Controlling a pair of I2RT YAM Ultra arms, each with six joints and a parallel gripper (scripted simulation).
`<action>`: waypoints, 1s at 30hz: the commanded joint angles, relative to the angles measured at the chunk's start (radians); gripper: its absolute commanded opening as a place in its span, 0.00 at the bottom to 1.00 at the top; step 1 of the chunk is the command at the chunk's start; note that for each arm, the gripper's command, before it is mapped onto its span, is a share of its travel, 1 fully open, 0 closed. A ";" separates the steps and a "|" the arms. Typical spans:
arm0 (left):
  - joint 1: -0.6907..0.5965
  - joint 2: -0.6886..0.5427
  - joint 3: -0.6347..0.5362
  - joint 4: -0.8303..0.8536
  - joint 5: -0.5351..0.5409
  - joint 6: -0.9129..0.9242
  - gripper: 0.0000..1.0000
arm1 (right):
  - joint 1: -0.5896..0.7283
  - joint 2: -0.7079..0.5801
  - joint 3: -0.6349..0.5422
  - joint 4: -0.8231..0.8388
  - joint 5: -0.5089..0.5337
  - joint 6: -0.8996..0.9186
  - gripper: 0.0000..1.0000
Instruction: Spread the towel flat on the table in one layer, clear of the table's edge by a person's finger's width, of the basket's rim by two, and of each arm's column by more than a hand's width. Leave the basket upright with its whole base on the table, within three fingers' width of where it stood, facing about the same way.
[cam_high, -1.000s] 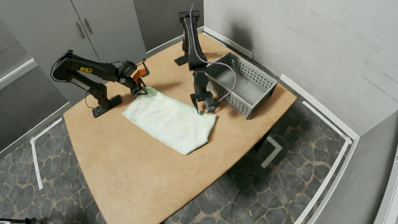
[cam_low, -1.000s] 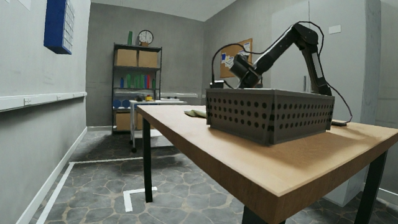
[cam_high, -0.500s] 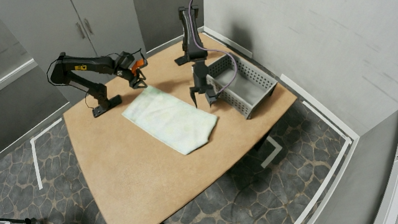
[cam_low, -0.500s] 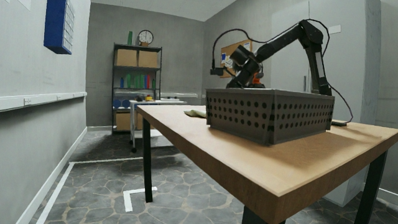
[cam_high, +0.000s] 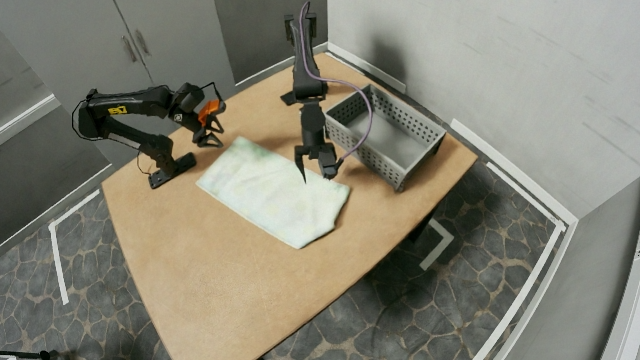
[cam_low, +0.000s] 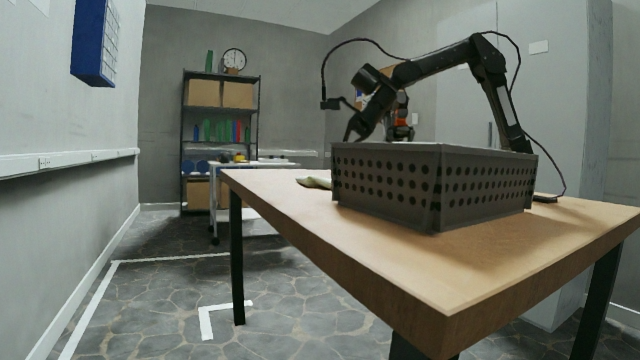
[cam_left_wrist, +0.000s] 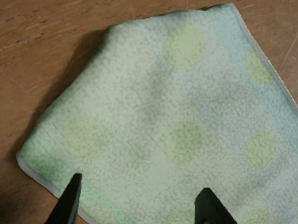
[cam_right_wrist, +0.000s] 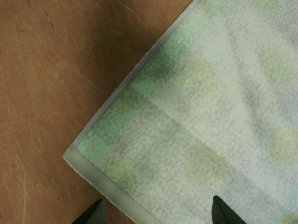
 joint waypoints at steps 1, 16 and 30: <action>-0.030 0.054 0.150 -0.091 0.001 0.002 0.64 | -0.079 0.013 0.113 -0.188 0.010 0.015 0.64; -0.040 0.145 0.335 -0.202 0.001 0.003 0.64 | -0.196 0.041 0.213 -0.331 -0.006 -0.014 0.64; -0.040 0.133 0.336 -0.203 0.001 0.003 0.64 | -0.187 0.038 0.193 -0.319 -0.001 -0.008 0.64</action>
